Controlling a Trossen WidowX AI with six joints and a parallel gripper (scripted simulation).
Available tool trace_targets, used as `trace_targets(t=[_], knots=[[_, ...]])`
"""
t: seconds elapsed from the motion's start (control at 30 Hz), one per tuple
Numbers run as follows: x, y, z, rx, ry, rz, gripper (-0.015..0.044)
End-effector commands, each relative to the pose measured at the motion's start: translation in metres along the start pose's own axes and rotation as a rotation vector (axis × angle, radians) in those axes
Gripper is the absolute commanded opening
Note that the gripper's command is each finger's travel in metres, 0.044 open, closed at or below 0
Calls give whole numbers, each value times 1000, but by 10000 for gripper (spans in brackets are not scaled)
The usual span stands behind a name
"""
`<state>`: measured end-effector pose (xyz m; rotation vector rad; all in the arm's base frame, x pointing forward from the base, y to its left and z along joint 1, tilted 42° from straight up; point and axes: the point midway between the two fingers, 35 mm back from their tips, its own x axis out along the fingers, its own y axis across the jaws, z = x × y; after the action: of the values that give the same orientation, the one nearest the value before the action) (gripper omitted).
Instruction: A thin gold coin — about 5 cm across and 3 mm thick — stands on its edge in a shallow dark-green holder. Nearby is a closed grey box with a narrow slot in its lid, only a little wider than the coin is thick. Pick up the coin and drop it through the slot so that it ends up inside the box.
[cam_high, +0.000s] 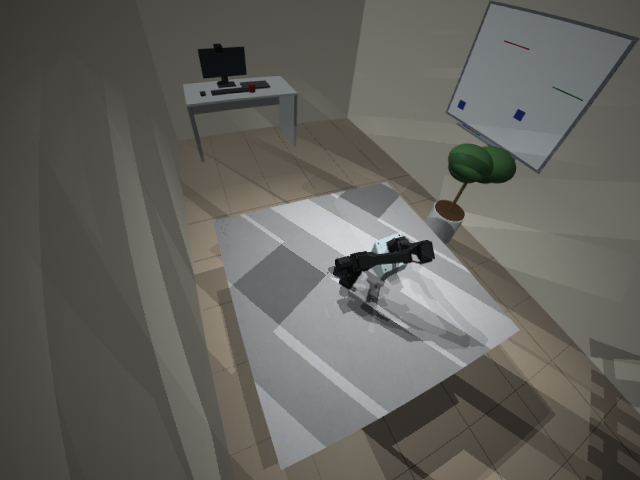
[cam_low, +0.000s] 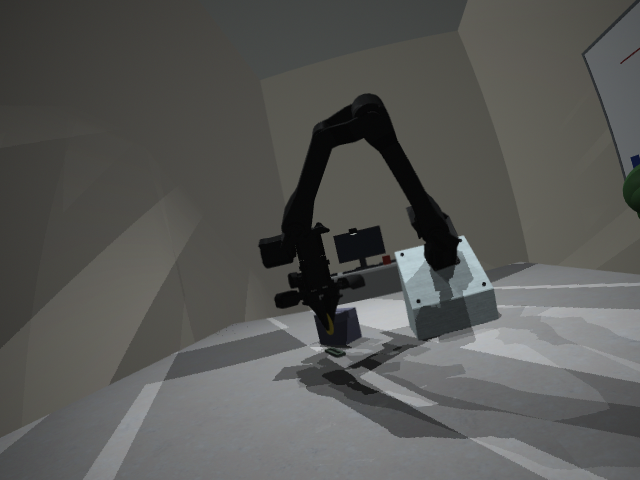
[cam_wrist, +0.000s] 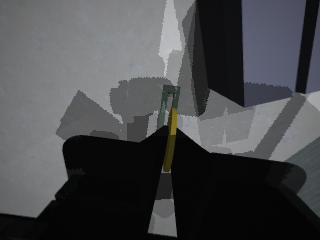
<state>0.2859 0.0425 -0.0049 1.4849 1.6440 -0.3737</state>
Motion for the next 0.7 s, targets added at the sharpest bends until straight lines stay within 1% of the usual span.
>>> trace_targets(t=[0.0, 0.47, 0.67], knots=[[-14, 3, 0, -12, -10, 8, 0], [-50, 0, -3, -12, -7, 9, 0], [-52, 1, -4, -62, -6, 9, 0]])
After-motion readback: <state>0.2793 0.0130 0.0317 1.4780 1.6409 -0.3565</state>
